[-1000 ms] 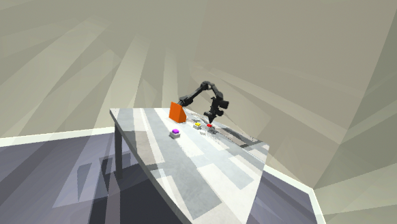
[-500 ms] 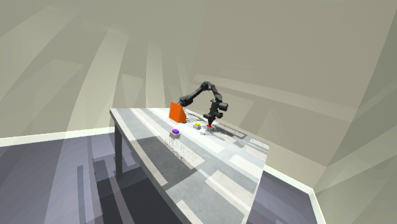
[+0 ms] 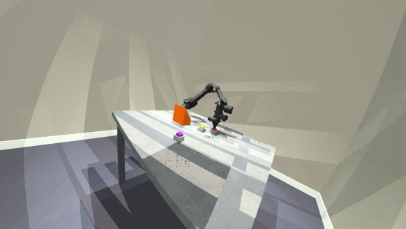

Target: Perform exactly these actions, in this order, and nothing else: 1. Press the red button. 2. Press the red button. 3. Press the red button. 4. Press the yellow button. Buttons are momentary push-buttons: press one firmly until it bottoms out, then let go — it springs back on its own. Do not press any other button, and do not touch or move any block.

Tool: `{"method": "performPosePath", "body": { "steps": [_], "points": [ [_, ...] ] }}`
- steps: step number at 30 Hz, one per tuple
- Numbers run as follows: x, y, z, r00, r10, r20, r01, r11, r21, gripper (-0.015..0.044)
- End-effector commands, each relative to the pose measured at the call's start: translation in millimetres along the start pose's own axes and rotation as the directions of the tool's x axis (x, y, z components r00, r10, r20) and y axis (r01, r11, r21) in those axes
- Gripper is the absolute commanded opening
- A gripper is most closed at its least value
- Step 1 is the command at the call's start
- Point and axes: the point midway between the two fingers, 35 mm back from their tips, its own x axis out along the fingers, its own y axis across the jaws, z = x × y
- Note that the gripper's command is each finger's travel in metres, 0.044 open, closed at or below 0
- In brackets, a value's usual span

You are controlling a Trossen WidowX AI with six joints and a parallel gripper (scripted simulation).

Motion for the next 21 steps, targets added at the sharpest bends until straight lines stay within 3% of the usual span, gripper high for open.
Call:
{"method": "performPosePath", "body": {
  "steps": [1,8,21],
  "points": [
    [2,0,-2,1.0,0.001,-0.009,-0.001,1.0,0.007,0.002],
    [-31,0,-1,1.0,-0.001,-0.01,0.001,1.0,0.007,0.002],
    [-21,-1,-1,1.0,-0.002,-0.01,0.002,1.0,0.007,0.002]
  ]
}}
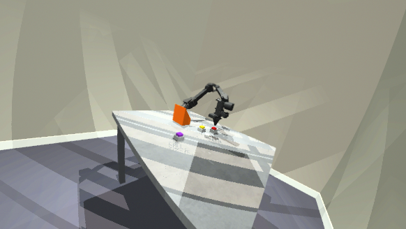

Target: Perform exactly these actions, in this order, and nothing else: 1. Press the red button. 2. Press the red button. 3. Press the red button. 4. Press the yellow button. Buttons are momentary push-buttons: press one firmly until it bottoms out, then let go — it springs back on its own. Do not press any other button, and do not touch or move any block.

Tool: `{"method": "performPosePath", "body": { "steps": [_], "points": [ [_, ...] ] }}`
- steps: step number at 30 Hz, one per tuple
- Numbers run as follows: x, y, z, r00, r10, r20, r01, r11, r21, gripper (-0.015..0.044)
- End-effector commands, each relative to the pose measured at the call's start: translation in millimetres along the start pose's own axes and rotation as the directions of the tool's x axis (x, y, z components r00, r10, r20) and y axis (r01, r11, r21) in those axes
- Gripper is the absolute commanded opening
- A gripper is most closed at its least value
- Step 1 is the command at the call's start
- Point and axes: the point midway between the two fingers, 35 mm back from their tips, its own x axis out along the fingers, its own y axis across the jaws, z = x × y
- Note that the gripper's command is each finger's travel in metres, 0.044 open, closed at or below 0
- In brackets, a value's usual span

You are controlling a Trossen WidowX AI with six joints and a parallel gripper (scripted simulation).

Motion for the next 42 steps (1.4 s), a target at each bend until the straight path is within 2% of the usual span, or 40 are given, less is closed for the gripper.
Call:
{"method": "performPosePath", "body": {
  "steps": [1,15,38,42],
  "points": [
    [8,1,-1,1.0,0.004,-0.006,-0.004,1.0,0.003,0.002],
    [29,1,-2,1.0,0.006,-0.006,-0.006,1.0,0.003,0.002],
    [29,1,-2,1.0,0.006,-0.006,-0.006,1.0,0.003,0.002],
    [-2,1,-1,1.0,0.004,-0.005,-0.004,1.0,0.003,0.002]
  ]
}}
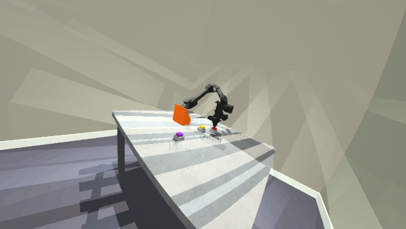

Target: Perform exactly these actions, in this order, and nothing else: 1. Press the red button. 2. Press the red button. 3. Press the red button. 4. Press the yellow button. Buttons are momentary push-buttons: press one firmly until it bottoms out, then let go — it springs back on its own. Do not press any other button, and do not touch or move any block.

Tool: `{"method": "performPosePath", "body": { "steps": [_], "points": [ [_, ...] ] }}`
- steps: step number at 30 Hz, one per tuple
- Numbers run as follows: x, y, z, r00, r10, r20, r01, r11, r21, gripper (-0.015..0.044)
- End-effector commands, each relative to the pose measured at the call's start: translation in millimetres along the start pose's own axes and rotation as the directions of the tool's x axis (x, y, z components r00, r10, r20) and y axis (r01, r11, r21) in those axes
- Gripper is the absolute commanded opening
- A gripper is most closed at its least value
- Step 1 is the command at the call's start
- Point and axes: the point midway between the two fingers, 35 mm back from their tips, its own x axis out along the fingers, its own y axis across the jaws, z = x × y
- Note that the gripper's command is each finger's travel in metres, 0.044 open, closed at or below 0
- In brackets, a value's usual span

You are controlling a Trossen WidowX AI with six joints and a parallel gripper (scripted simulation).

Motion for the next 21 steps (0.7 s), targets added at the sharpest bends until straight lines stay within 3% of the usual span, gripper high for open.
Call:
{"method": "performPosePath", "body": {
  "steps": [1,6,11,18,21],
  "points": [
    [-24,0,0,1.0,0.002,0.004,-0.002,1.0,-0.002,0.002],
    [-27,0,1,1.0,0.002,0.004,-0.002,1.0,-0.002,0.002],
    [-83,-1,1,1.0,-0.001,0.004,0.001,1.0,-0.001,0.002],
    [-86,-4,-1,1.0,-0.002,0.004,0.002,1.0,-0.001,0.002],
    [-87,-45,-19,1.0,-0.014,0.005,0.014,1.0,0.003,0.002]
  ]
}}
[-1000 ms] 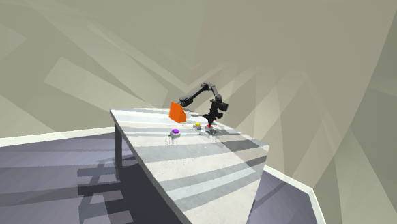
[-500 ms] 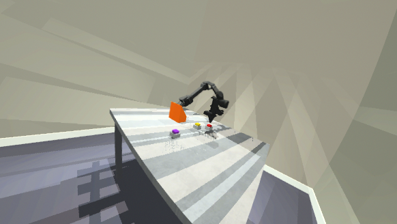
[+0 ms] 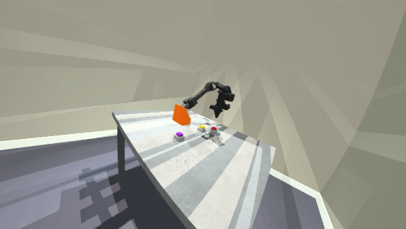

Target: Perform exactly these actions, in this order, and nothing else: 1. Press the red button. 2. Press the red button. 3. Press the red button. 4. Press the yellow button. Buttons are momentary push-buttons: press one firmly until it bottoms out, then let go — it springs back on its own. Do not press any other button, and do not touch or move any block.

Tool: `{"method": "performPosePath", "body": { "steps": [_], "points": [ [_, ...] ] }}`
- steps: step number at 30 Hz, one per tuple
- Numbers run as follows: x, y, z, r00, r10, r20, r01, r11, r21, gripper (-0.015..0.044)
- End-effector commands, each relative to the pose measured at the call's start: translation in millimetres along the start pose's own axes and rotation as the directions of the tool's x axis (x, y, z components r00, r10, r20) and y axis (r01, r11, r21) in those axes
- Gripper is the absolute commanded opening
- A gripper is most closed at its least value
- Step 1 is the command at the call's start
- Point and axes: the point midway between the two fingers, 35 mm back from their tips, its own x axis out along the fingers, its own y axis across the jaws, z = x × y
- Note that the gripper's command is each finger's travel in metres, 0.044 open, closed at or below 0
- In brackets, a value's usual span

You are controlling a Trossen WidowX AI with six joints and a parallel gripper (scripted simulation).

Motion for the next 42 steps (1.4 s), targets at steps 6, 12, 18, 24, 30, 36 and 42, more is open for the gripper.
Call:
{"method": "performPosePath", "body": {
  "steps": [6,12,18,24,30,36,42],
  "points": [
    [-2,-83,-58,1.0,-0.002,-0.015,0.003,1.0,0.022,0.002],
    [-2,-83,-58,1.0,-0.002,-0.015,0.003,1.0,0.022,0.002],
    [58,-82,-58,1.0,0.0,-0.014,0.001,1.0,0.022,0.002],
    [60,-82,-59,1.0,0.001,-0.014,0.0,1.0,0.021,0.002],
    [67,-82,-58,1.0,0.0,-0.014,0.0,1.0,0.022,0.002],
    [77,-82,-58,1.0,0.0,-0.014,0.0,1.0,0.022,0.002],
    [86,-82,-59,1.0,0.001,-0.014,-0.001,1.0,0.021,0.002]
  ]
}}
